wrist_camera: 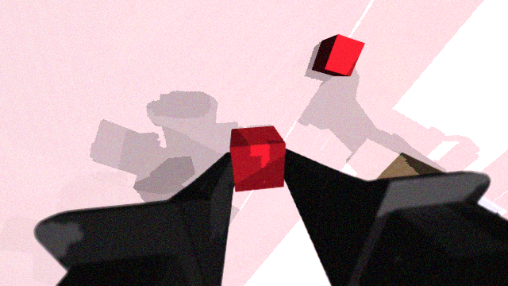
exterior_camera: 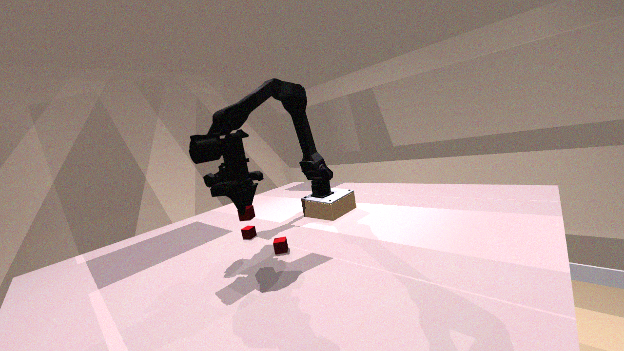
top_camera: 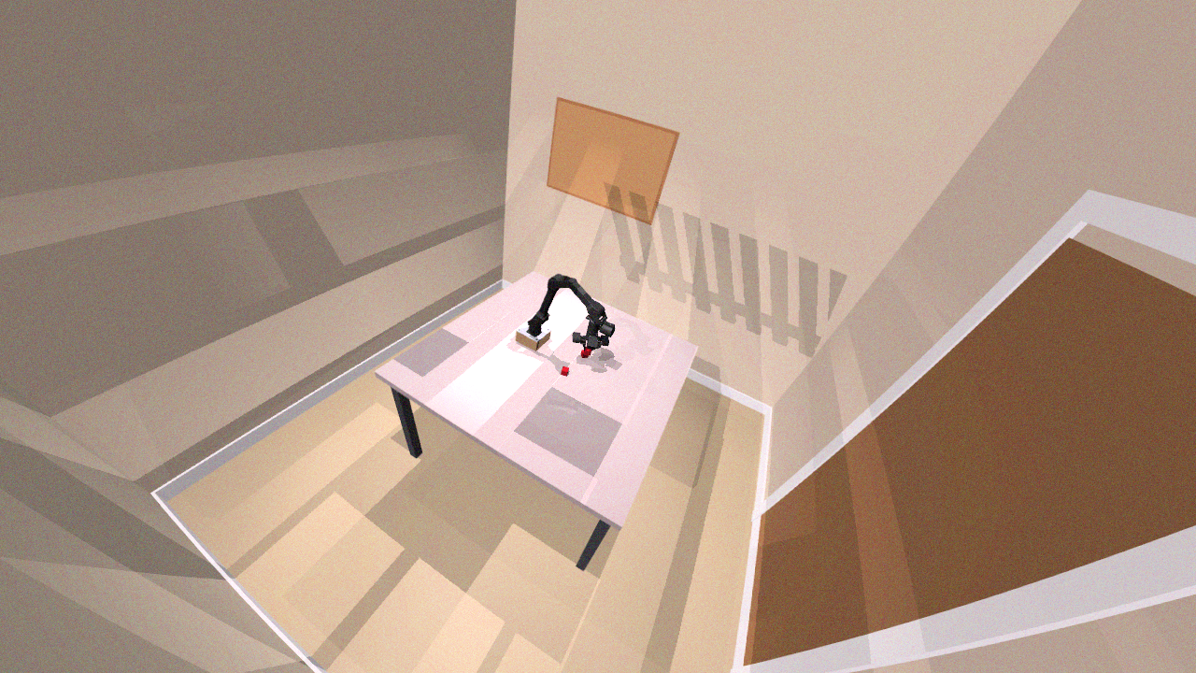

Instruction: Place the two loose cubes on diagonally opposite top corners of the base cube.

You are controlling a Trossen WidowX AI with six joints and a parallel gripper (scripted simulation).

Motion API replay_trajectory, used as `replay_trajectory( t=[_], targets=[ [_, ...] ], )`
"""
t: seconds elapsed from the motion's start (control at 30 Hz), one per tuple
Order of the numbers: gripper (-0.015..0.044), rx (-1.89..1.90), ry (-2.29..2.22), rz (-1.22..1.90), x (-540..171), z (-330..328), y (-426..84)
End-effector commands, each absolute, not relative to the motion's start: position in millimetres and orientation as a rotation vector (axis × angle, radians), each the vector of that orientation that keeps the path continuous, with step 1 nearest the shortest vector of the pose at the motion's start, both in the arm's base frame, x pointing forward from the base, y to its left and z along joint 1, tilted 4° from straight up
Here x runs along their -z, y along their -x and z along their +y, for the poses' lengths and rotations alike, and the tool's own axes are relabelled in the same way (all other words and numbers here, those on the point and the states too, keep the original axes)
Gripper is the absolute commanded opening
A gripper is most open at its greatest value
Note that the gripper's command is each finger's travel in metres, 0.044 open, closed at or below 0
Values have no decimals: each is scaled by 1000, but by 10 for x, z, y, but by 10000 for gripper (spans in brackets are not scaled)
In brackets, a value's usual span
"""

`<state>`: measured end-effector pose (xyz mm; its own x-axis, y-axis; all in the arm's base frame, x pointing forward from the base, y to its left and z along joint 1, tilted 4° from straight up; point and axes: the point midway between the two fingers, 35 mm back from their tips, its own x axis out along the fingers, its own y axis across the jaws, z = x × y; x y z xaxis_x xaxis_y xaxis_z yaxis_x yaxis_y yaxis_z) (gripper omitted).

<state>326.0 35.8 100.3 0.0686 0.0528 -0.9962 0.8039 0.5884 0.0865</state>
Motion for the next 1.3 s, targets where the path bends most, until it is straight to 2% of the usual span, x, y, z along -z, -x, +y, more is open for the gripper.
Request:
replay_trajectory(
  t=[0.0,0.7,1.27],
  targets=[
    [105,542,-661,1447,-934,485,-3221],
    [105,-80,-14,1508,-681,1085,-3032],
    [105,-100,7,1507,-630,1109,-3030]
  ],
)
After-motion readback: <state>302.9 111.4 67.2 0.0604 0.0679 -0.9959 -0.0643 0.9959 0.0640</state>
